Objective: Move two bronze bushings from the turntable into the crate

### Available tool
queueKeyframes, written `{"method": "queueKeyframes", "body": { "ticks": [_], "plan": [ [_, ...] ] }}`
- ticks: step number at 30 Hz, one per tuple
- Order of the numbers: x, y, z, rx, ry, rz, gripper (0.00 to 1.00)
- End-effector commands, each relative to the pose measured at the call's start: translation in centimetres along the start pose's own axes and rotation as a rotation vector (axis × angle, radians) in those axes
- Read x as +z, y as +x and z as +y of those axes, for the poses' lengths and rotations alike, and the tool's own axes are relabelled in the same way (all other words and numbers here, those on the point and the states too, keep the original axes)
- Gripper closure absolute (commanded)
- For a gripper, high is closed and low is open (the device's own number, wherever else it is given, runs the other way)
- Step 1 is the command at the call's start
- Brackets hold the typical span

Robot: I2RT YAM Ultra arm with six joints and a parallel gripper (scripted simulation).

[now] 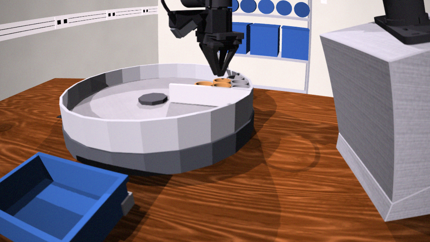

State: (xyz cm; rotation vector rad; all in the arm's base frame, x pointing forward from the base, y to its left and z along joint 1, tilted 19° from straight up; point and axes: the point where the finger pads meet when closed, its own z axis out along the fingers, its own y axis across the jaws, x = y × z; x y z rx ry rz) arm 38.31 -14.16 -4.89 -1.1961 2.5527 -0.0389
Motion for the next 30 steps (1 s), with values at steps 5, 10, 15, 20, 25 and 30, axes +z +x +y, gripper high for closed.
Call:
{"method": "queueKeyframes", "body": {
  "ticks": [5, 10, 15, 20, 25, 30],
  "plan": [
    [-1.13, -0.06, -1.69, 0.008, 0.043, -0.013, 0.85],
    [-1.13, -0.06, -1.69, 0.008, 0.043, -0.013, 0.85],
    [-1.13, -0.06, -1.69, 0.008, 0.043, -0.013, 0.85],
    [-1.13, -0.06, -1.69, 0.008, 0.043, -0.013, 0.85],
    [-1.13, -0.06, -1.69, 0.008, 0.043, -0.013, 0.85],
    [-1.13, -0.06, -1.69, 0.008, 0.043, -0.013, 0.85]
  ]
}}
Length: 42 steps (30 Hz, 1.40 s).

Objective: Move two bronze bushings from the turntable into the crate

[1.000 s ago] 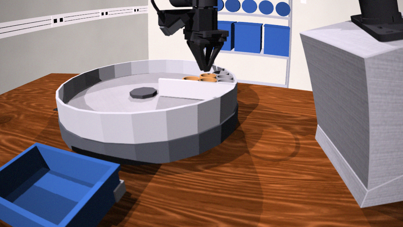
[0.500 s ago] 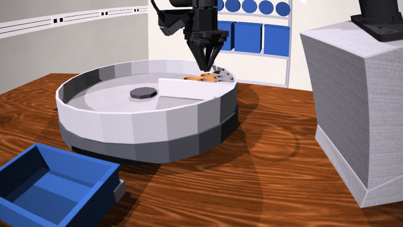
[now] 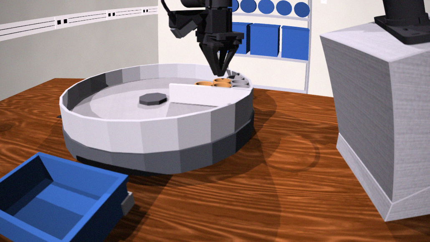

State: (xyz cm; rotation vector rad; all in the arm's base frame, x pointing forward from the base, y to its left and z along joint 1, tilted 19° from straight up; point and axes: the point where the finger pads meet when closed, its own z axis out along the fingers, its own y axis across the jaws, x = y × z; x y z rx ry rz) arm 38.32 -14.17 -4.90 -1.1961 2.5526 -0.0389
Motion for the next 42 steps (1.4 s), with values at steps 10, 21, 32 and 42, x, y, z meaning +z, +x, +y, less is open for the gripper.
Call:
{"method": "queueKeyframes", "body": {
  "ticks": [10, 21, 32, 42],
  "plan": [
    [-0.91, 0.13, -1.35, 0.008, 0.026, -0.01, 0.85],
    [-0.54, 0.21, -1.17, 0.004, 0.014, -0.009, 0.85],
    [-0.54, 0.21, -1.19, 0.004, 0.015, -0.009, 0.85],
    [-0.54, 0.21, -1.19, 0.004, 0.015, -0.009, 0.85]
  ]
}}
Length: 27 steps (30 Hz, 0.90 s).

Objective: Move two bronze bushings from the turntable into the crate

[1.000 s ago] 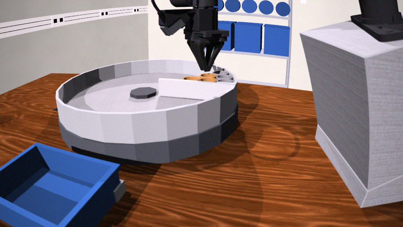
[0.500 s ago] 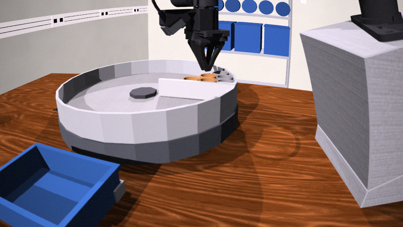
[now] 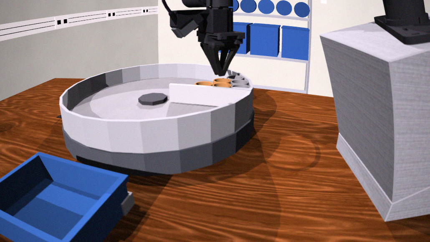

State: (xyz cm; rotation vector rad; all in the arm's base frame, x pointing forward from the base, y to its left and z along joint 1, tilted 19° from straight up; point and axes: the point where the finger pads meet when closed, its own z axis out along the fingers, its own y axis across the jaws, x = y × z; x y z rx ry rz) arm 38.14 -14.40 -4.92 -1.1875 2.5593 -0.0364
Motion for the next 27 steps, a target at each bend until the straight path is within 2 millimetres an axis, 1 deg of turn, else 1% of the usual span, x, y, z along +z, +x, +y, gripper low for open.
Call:
{"method": "queueKeyframes", "body": {
  "ticks": [1, 11, 13, 16, 27],
  "plan": [
    [-0.48, -0.09, -1.17, -0.004, 0.016, -0.011, 0.85],
    [-0.29, -0.27, -1.05, -0.004, 0.01, -0.01, 0.85],
    [-0.77, -0.74, -1.38, -0.009, 0.023, -0.013, 0.85],
    [-0.85, -0.88, -1.47, -0.01, 0.027, -0.015, 0.85],
    [-0.82, -0.73, -1.51, -0.006, 0.027, -0.013, 0.85]
  ]
}}
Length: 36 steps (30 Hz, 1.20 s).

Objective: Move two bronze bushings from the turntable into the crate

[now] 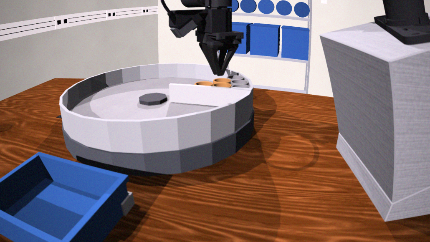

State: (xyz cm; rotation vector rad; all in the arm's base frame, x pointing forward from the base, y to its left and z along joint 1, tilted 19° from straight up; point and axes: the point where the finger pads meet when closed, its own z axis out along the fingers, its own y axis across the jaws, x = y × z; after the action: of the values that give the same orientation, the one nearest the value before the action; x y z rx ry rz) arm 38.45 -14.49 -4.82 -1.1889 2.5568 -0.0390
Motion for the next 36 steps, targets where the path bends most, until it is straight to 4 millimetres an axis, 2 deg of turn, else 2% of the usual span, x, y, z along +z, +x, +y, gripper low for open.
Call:
{"method": "queueKeyframes", "body": {
  "ticks": [1, 26, 31, 36],
  "plan": [
    [-0.81, -0.58, -1.19, -0.004, 0.025, -0.013, 0.85],
    [-0.78, -0.59, -1.2, -0.004, 0.025, -0.013, 0.85],
    [0.16, -0.76, -1.17, -0.006, 0.029, -0.013, 0.85],
    [-0.5, -0.42, -1.15, 0.005, 0.034, -0.011, 0.85]
  ]
}}
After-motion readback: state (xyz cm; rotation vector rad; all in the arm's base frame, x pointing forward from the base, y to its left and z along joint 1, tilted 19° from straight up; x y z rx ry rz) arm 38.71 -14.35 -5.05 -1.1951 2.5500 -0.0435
